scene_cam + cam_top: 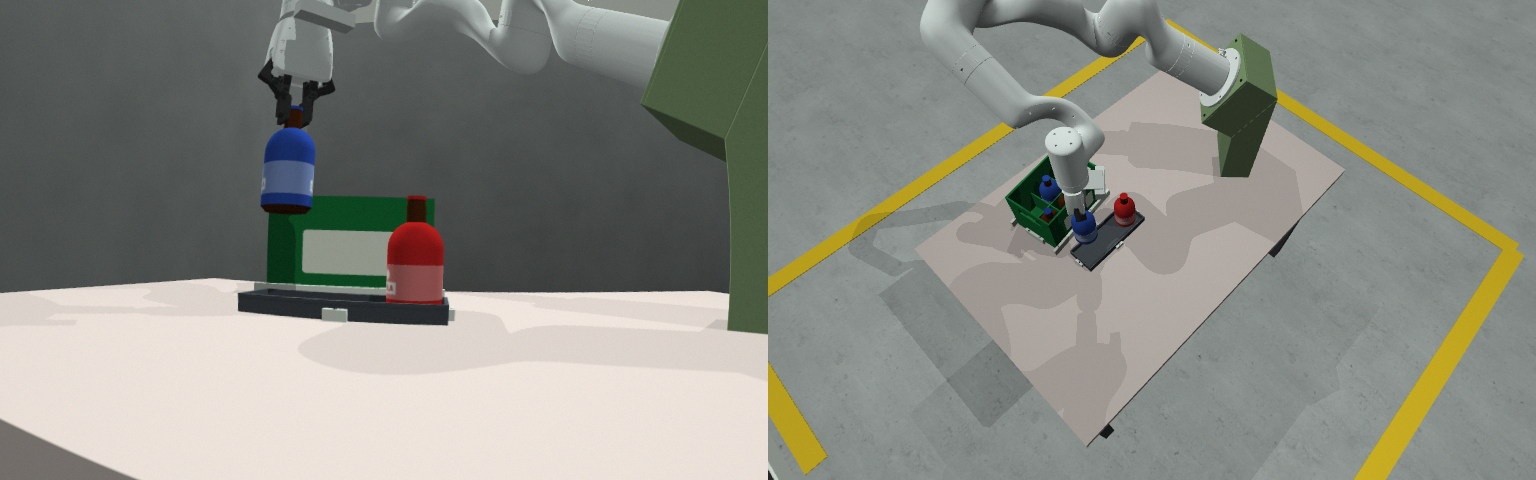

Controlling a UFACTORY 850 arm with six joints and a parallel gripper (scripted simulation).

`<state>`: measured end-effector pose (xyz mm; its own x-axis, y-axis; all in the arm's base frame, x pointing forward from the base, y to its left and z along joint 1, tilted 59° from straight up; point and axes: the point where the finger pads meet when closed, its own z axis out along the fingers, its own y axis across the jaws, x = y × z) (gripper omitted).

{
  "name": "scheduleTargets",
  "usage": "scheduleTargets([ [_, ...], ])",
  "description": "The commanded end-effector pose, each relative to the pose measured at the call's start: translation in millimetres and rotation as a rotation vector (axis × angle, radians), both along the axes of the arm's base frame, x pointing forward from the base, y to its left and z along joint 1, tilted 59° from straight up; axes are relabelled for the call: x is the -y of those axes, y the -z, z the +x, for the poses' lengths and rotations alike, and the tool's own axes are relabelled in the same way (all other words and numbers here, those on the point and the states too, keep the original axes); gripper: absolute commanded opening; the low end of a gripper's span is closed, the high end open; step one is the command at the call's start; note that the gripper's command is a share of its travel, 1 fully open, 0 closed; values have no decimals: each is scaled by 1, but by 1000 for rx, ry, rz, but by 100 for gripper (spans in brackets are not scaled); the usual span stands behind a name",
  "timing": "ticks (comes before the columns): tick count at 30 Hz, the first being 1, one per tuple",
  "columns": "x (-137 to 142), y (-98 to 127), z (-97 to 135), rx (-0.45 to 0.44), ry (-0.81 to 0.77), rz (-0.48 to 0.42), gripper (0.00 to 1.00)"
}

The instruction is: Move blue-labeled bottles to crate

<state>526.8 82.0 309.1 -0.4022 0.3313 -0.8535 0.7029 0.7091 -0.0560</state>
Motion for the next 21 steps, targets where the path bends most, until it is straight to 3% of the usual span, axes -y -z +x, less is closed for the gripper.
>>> scheduleTargets([
  [1, -4, -3, -3, 1, -1, 1, 0],
  [21, -15, -12, -13, 1, -1, 1, 0],
])
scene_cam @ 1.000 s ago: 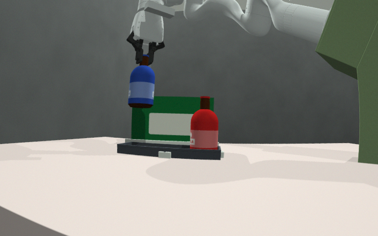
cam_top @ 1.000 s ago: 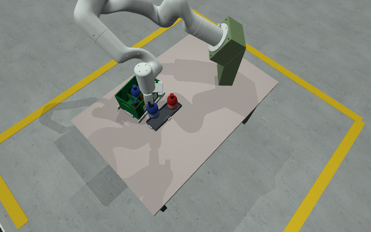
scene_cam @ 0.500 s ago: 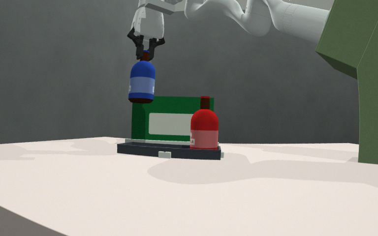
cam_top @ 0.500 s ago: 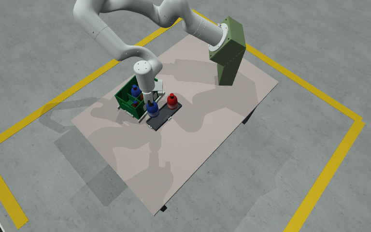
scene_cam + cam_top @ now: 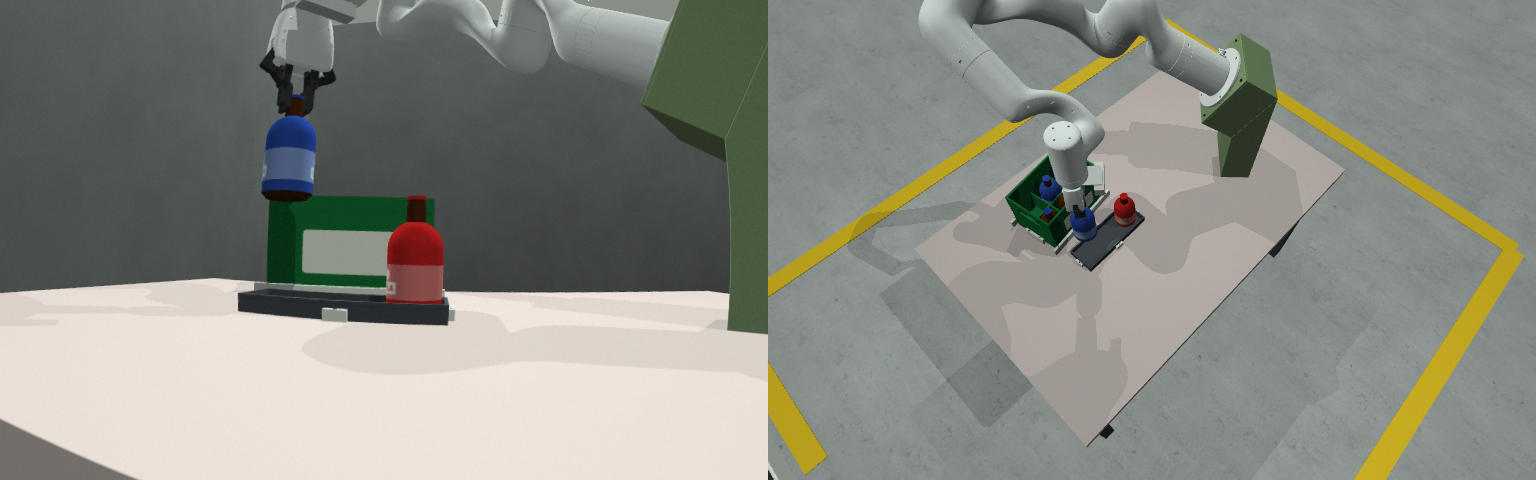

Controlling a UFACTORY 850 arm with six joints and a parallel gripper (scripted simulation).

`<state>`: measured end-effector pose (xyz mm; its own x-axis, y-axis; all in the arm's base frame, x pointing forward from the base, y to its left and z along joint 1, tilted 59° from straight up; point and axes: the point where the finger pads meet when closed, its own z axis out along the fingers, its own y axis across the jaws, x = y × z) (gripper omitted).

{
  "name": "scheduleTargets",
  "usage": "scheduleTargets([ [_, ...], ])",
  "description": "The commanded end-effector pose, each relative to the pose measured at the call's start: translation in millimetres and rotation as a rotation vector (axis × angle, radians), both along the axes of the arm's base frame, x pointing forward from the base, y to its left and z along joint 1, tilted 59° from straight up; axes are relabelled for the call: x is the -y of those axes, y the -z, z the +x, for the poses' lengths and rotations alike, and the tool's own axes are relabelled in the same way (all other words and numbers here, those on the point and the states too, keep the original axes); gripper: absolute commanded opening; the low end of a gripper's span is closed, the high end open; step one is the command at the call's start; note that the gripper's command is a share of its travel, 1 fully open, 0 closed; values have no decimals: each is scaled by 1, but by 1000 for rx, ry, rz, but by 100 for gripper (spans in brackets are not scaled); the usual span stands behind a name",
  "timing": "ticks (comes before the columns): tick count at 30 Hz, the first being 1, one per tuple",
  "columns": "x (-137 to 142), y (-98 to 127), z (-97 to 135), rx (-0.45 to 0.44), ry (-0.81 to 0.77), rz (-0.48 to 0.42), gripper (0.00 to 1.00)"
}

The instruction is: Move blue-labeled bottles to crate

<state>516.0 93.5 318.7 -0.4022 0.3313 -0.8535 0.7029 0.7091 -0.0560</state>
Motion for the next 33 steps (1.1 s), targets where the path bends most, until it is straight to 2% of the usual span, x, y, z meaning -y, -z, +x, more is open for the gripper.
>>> scheduleTargets([
  [1, -4, -3, -3, 1, -1, 1, 0],
  [33, -15, -12, -13, 1, -1, 1, 0],
])
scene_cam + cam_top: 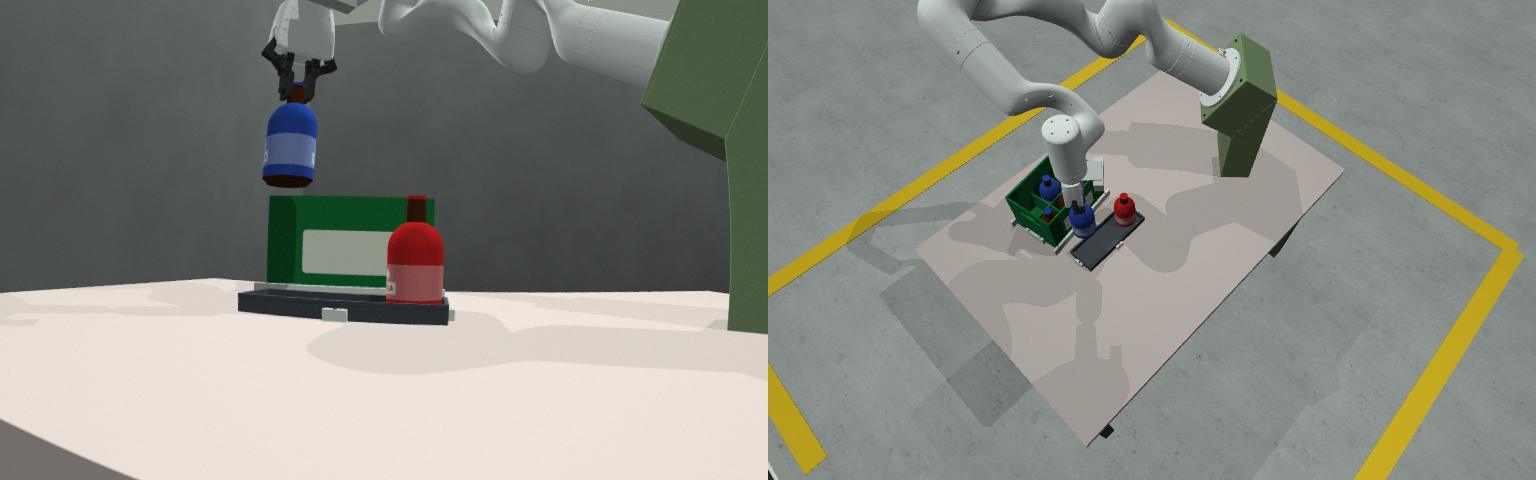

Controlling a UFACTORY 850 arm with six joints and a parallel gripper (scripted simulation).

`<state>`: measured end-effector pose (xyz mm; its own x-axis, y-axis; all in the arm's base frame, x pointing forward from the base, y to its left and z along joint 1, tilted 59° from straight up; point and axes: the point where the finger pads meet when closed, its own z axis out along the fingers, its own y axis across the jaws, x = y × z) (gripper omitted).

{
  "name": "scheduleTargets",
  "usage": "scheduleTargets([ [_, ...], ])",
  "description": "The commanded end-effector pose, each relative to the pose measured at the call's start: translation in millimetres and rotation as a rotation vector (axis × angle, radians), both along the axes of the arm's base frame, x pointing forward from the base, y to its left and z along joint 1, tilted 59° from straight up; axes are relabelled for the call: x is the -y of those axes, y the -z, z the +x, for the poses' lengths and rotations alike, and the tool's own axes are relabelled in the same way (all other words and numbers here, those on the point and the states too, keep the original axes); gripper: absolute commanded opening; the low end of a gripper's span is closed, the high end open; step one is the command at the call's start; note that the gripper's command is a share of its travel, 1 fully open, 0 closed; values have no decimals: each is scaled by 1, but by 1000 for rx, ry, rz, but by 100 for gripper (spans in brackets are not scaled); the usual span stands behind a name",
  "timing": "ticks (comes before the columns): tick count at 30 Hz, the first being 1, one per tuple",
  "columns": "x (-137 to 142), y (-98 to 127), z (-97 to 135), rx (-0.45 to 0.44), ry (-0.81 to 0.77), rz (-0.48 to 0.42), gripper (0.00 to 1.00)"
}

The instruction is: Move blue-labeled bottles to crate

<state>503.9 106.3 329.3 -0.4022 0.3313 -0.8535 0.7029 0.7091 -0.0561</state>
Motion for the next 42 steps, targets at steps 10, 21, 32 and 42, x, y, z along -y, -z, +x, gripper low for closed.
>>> scheduleTargets([
  [10, -4, -3, -3, 1, -1, 1, 0],
  [21, -6, -5, -5, 1, -1, 1, 0],
  [32, -7, -6, -6, 1, -1, 1, 0],
  [42, -7, -6, -6, 1, -1, 1, 0],
])
